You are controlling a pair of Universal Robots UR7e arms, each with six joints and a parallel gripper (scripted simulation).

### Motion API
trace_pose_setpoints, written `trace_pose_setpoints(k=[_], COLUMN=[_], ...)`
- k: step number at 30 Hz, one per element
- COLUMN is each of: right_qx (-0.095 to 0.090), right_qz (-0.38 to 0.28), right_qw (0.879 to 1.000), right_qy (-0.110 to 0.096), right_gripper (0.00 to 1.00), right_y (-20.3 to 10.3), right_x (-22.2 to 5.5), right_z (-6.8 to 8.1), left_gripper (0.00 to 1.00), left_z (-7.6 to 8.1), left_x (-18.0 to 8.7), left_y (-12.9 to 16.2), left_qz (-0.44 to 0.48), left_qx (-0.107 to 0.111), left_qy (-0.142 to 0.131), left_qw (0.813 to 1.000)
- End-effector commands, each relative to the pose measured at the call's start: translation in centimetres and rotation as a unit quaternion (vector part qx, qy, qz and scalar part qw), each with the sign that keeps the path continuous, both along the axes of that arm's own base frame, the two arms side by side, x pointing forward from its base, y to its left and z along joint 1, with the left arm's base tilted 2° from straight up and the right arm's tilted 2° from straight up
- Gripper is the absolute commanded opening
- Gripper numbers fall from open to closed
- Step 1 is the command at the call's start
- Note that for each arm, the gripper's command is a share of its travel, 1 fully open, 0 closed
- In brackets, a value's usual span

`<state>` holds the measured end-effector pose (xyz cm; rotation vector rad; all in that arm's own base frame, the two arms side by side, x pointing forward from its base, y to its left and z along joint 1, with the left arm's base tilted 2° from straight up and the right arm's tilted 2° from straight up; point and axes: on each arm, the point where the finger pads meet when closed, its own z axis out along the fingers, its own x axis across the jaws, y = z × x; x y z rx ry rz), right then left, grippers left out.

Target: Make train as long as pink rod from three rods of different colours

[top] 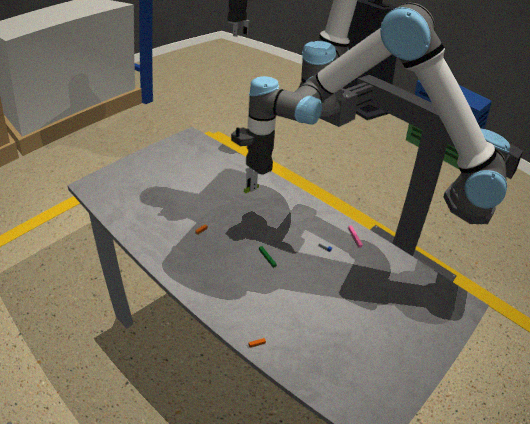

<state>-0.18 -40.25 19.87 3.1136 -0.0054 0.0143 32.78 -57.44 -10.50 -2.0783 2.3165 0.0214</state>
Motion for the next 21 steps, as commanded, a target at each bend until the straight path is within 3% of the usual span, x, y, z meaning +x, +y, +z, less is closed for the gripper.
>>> trace_pose_setpoints(k=[1, 9, 21], right_qx=[-0.001, -0.001, -0.001], right_qz=[0.000, 0.000, 0.000], right_qw=[1.000, 1.000, 1.000], right_qy=[0.000, 0.000, 0.000], right_gripper=[1.00, 1.00, 1.00], right_y=[-0.1, -0.1, -0.1], right_x=[0.0, 0.0, 0.0], right_z=[0.1, 0.1, 0.1], left_gripper=[0.24, 0.24, 0.24], left_z=[0.1, 0.2, 0.4], left_x=[0.0, -0.3, -1.1], left_y=[1.5, 4.5, 9.5], left_qz=[0.075, 0.196, 0.390], left_qx=[-0.004, -0.005, -0.008], left_qy=[-0.005, -0.008, -0.013], left_qw=[0.997, 0.981, 0.920])
